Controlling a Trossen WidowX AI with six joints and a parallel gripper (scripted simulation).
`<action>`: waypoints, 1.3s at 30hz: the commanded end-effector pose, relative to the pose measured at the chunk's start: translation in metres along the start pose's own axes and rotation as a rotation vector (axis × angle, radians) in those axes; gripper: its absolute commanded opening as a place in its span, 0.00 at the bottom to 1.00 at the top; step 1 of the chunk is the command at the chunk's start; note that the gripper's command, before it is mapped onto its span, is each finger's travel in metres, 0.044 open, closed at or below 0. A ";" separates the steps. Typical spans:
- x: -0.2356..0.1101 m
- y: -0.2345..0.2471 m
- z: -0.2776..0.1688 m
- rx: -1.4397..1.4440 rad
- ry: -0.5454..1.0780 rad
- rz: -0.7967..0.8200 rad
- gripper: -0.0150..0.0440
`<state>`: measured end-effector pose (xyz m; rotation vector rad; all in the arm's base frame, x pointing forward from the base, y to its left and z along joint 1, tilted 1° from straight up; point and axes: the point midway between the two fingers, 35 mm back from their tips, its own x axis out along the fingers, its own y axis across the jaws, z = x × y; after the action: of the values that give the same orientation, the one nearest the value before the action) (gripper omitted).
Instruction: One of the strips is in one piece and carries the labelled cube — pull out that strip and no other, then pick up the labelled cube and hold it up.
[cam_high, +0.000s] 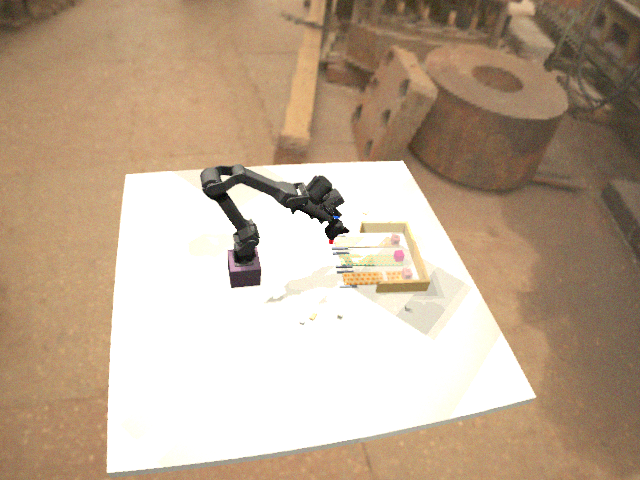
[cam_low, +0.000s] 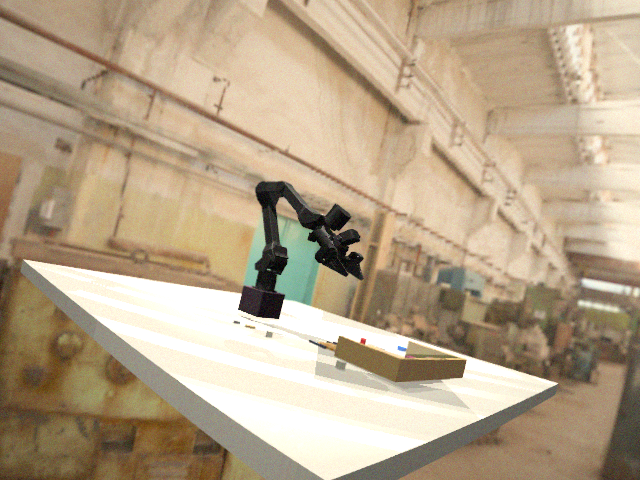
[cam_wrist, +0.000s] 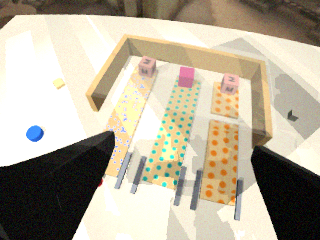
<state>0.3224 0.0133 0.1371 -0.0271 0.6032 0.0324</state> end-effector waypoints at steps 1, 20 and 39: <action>0.000 0.000 0.000 0.005 -0.001 0.004 0.93; 0.064 0.044 0.005 0.101 0.440 0.044 0.40; 0.125 0.109 -0.044 0.148 0.943 -0.058 0.25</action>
<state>0.3938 0.1229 0.0277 0.0803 1.5468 -0.0841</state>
